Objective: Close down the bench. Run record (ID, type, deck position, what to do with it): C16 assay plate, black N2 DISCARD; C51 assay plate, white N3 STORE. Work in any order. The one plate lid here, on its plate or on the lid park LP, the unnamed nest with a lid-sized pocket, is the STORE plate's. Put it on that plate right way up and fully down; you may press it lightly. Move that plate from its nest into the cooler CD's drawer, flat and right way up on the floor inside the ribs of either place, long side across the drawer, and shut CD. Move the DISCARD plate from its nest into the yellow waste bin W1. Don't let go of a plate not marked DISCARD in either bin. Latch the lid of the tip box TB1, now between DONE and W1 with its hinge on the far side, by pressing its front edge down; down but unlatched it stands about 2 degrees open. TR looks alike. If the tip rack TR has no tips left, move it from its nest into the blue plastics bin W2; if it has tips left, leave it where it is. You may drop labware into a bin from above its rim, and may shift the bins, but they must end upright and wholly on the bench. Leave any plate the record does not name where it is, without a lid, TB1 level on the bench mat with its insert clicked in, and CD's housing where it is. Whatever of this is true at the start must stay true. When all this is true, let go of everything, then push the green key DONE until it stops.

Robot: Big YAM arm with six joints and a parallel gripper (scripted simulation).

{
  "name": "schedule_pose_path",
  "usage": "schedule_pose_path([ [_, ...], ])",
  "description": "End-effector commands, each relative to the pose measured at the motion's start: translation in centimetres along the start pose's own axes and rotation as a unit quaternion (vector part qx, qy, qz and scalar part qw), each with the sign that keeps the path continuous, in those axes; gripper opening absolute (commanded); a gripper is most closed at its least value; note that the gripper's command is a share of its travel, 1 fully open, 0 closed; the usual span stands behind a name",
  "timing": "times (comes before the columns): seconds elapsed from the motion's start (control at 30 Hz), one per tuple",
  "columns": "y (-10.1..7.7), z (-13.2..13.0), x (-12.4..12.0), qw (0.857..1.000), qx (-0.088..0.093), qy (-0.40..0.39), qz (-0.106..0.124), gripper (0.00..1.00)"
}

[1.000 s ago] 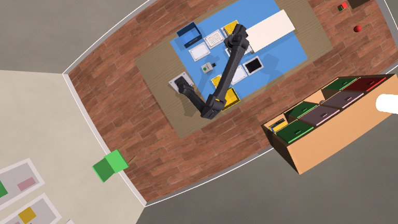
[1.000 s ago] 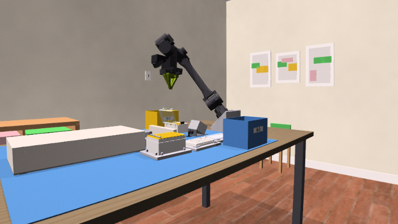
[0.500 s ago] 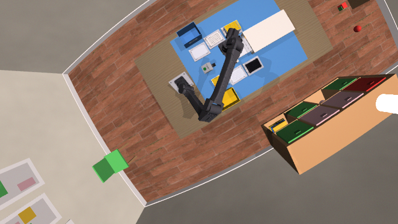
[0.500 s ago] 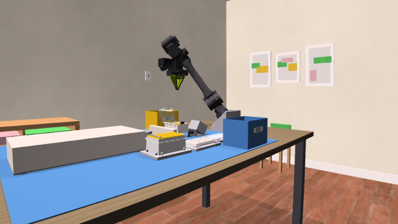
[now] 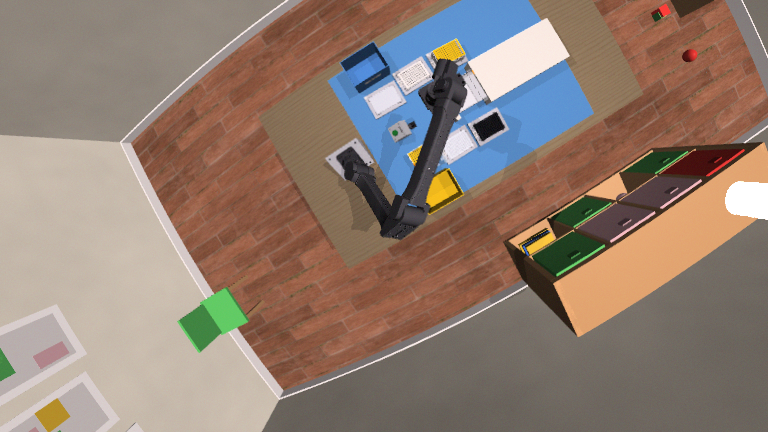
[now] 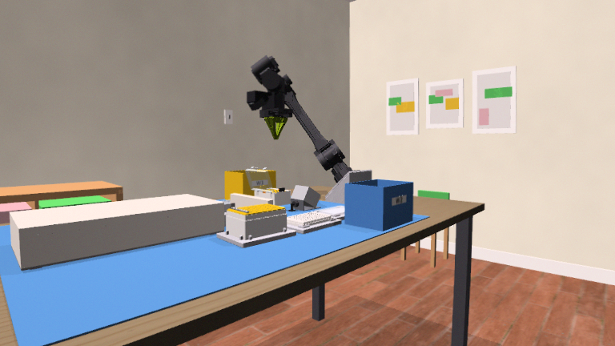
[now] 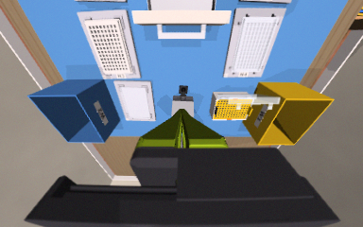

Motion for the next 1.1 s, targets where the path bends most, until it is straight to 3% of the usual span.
schedule_pose_path([
  [0.0,-1.2,-0.1,0.6,1.0,0.01,0.008,-0.012,0.0],
  [0.2,-1.2,-0.1,0.6,1.0,0.01,0.008,-0.012,0.0],
  [0.23,-0.2,-1.3,0.3,1.0,0.005,0.001,-0.004,0.0],
  [1.07,2.9,-9.0,0.8,1.0,0.004,0.005,-0.008,0.0],
])
Point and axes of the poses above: the point where the finger pads meet when closed, its own y axis out along the fingers, its own z axis across the jaws, x = y × z, the point moved 4 cm from there along -y, back along the fingers, and after that the axes turned 6 degrees about y, right-handed, at the moved point
